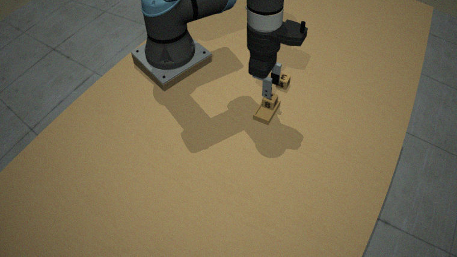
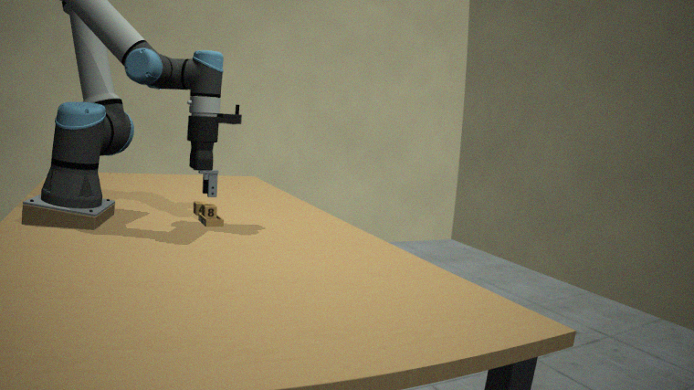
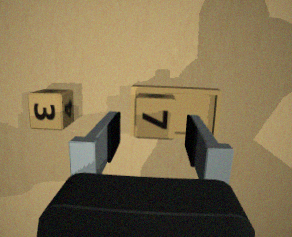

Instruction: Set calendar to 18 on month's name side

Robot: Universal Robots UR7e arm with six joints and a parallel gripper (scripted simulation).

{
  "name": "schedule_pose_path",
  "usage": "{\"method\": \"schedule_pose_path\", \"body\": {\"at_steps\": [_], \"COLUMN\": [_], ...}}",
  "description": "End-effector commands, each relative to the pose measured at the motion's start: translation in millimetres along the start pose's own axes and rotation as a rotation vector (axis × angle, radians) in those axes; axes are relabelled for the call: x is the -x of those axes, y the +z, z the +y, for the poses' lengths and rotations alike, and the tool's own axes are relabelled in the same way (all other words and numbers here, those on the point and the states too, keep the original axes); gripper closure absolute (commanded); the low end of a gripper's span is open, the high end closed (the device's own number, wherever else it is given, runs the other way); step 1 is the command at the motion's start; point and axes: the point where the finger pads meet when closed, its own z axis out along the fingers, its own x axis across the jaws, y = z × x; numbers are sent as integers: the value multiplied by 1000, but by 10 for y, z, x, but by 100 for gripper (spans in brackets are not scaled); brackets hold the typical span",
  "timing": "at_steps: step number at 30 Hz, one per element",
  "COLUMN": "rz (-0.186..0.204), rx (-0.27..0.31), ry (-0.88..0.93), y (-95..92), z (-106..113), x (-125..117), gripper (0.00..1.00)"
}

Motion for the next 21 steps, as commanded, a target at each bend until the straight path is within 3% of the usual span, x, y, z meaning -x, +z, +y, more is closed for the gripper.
{"method": "schedule_pose_path", "body": {"at_steps": [1,21], "rz": [1,1], "rx": [-1,-1], "ry": [0,0], "y": [34,159], "z": [-5,-8], "x": [-4,-9], "gripper": [10,10]}}
